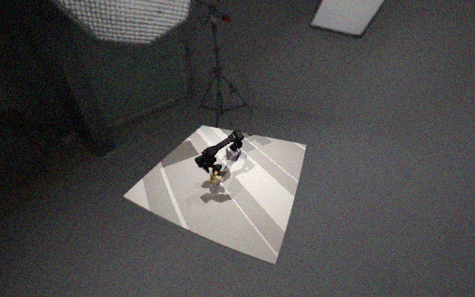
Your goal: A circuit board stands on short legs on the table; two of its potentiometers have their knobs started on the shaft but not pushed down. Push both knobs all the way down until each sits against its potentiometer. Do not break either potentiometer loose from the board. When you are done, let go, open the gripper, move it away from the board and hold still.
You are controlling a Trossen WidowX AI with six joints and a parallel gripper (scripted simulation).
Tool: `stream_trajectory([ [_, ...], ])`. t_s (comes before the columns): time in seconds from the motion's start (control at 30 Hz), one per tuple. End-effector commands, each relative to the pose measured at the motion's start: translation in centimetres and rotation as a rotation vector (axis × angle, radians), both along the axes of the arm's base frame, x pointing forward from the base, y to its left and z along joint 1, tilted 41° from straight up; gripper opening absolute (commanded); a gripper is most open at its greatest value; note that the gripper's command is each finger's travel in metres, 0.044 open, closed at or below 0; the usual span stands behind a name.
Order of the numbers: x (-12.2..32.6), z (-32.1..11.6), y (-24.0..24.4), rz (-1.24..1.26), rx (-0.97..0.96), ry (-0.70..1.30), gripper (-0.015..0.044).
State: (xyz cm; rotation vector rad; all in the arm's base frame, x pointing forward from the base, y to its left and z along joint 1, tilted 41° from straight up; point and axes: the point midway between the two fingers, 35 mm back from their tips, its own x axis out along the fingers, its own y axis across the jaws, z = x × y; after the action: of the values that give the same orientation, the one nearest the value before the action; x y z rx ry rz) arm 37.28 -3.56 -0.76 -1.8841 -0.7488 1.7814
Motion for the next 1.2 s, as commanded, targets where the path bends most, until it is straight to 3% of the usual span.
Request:
stream_trajectory([
  [0.0,-1.7,0.4,-0.4,0.0,-0.002,0.002,0.0289],
  [0.2,-9.2,2.0,-1.1,0.0,-0.009,0.006,0.044],
  [0.43,-17.4,2.7,0.2,0.004,-0.004,0.01,0.044],
  [1.17,-17.6,2.7,0.3,0.004,-0.004,0.01,0.044],
])
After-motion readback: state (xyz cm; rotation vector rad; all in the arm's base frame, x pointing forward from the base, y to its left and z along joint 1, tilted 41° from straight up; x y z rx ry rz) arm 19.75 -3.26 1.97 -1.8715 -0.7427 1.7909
